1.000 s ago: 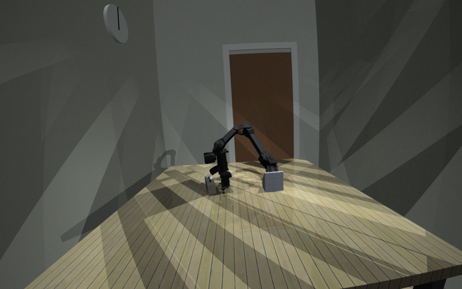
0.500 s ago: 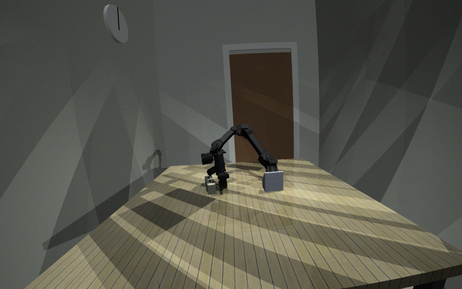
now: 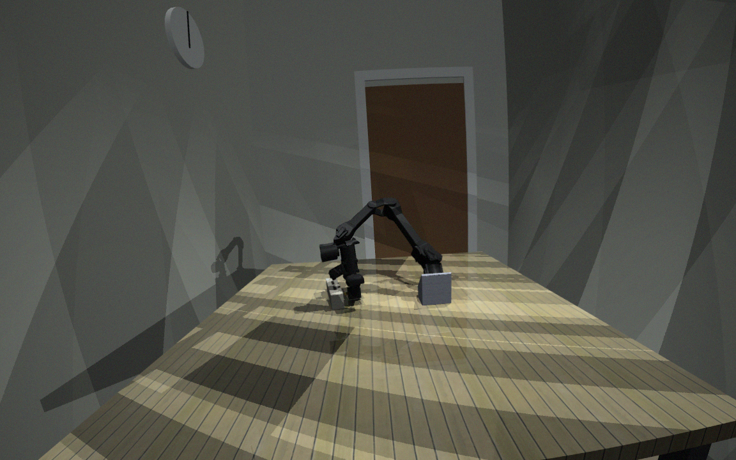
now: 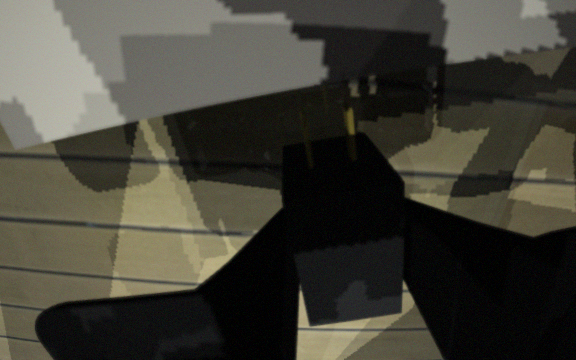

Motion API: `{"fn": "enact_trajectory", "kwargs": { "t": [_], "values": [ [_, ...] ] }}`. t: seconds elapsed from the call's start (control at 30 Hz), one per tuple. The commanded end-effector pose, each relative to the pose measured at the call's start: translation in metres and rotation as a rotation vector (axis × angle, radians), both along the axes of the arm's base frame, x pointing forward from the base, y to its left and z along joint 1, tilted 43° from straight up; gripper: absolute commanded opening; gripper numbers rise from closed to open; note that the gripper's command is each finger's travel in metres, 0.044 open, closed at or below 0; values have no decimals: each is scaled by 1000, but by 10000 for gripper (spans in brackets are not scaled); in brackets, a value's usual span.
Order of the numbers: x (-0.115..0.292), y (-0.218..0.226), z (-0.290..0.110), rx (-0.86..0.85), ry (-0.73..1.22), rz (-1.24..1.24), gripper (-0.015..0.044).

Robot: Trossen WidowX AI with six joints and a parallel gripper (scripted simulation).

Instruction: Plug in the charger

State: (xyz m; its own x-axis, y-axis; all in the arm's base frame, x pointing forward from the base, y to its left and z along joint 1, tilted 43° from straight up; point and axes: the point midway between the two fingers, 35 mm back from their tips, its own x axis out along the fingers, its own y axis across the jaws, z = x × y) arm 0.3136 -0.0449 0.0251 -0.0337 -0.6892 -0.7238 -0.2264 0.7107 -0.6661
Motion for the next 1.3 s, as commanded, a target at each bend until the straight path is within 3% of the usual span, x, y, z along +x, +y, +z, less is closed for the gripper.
{"fn": "enact_trajectory", "kwargs": {
  "t": [0.0, 1.27],
  "values": [
    [1, 0, 1, -2, -1, 4, 0],
    [5, 1, 2, -2, -1, 4, 0]
  ]
}}
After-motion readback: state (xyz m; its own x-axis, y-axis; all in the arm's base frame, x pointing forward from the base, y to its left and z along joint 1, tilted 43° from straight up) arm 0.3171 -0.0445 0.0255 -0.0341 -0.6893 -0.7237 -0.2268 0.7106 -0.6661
